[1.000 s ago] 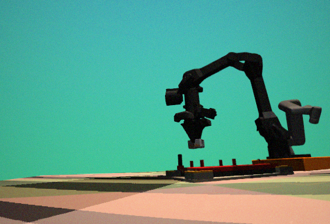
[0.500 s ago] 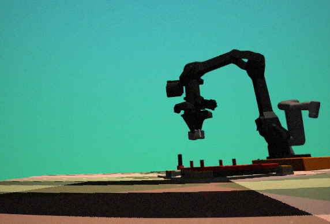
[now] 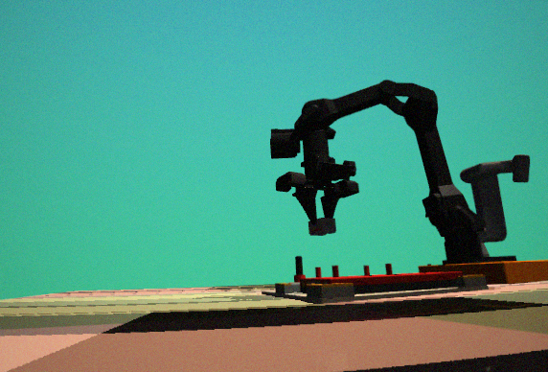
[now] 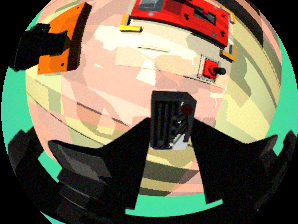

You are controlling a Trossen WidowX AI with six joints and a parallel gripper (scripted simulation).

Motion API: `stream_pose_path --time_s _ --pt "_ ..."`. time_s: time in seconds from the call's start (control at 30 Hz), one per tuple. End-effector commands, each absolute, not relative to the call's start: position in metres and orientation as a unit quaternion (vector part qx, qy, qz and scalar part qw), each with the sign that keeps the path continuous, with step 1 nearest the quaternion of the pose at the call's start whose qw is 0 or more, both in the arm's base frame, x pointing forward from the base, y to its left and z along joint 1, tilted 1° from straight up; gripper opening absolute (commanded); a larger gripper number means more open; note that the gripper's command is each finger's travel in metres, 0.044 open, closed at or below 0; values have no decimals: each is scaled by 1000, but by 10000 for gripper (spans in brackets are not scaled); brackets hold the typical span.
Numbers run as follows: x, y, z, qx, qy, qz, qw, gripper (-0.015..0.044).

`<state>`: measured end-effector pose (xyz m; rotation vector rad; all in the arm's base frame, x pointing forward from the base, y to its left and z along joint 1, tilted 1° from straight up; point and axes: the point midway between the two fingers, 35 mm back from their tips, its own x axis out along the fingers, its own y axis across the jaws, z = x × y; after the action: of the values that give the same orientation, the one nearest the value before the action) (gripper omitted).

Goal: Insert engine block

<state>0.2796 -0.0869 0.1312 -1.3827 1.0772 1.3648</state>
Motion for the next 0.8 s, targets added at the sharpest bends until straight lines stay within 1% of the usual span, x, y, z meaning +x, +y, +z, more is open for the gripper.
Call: stream_pose_path --time_s 0.0,0.77 --pt "286 -79 129 -537 460 528 470 0" --pt "313 -20 109 -374 593 371 609 0"
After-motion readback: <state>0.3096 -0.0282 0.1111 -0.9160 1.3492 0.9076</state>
